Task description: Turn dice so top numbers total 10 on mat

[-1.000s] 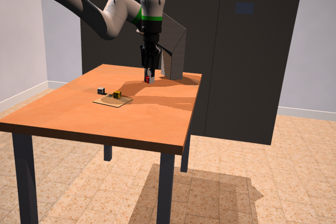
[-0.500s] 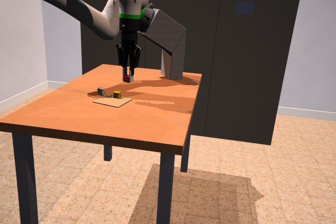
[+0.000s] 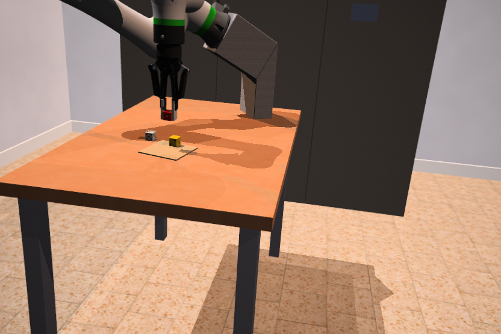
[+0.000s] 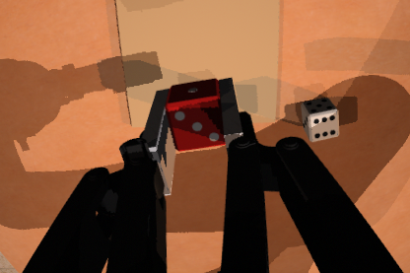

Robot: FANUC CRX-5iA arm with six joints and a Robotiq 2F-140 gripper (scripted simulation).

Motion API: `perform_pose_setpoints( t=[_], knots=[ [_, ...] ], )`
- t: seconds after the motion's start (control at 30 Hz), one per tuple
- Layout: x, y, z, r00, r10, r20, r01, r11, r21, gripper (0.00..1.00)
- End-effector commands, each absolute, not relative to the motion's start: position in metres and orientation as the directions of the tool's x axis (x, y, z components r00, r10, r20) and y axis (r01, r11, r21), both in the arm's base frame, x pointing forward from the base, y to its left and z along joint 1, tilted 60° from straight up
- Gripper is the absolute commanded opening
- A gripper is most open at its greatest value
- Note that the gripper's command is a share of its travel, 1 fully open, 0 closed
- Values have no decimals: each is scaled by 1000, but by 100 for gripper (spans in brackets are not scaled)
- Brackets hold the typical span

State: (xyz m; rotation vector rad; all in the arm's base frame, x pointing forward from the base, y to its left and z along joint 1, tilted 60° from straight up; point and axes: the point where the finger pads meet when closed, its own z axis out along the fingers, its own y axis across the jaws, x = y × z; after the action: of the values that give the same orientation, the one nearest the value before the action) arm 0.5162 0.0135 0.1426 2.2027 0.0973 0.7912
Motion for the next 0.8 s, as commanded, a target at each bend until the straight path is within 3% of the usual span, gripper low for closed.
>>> perform_pose_setpoints(
  t=[0.0, 0.77],
  knots=[
    [516, 14, 143, 803, 308, 509, -176, -695, 698, 16],
    [549, -24, 114, 804, 308, 509, -175, -695, 698, 16]
  ],
)
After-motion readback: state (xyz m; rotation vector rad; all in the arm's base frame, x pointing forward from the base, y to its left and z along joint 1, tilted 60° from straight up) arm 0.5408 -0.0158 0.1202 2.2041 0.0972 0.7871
